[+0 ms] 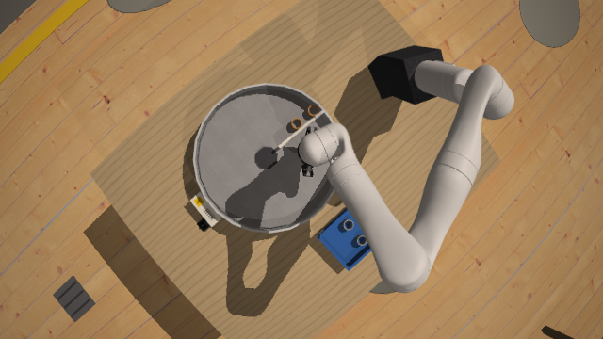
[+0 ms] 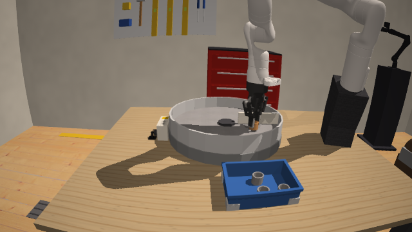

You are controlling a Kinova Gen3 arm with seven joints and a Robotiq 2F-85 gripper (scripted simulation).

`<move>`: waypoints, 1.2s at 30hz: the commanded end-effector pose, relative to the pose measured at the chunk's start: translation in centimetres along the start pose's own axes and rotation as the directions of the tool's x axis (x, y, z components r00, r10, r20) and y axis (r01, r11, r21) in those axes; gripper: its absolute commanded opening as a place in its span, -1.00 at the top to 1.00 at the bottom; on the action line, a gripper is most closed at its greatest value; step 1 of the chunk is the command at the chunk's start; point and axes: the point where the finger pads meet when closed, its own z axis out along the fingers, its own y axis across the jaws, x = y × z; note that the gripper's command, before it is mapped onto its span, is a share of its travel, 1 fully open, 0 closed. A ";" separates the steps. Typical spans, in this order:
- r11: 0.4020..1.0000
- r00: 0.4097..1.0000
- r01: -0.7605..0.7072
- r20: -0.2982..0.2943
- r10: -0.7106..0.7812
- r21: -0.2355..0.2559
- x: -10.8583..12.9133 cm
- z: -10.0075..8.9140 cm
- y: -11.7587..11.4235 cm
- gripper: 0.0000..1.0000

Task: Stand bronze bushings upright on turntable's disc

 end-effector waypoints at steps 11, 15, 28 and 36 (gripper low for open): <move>1.000 1.000 0.000 0.001 0.000 -0.001 -0.1 0.0 0.0 1.00; 1.000 1.000 0.000 0.001 0.000 -0.001 -0.1 0.1 0.0 1.00; 1.000 1.000 0.000 0.001 0.000 -0.001 -0.1 0.5 0.0 1.00; 1.000 1.000 0.000 0.001 0.000 -0.001 -0.1 0.5 0.0 1.00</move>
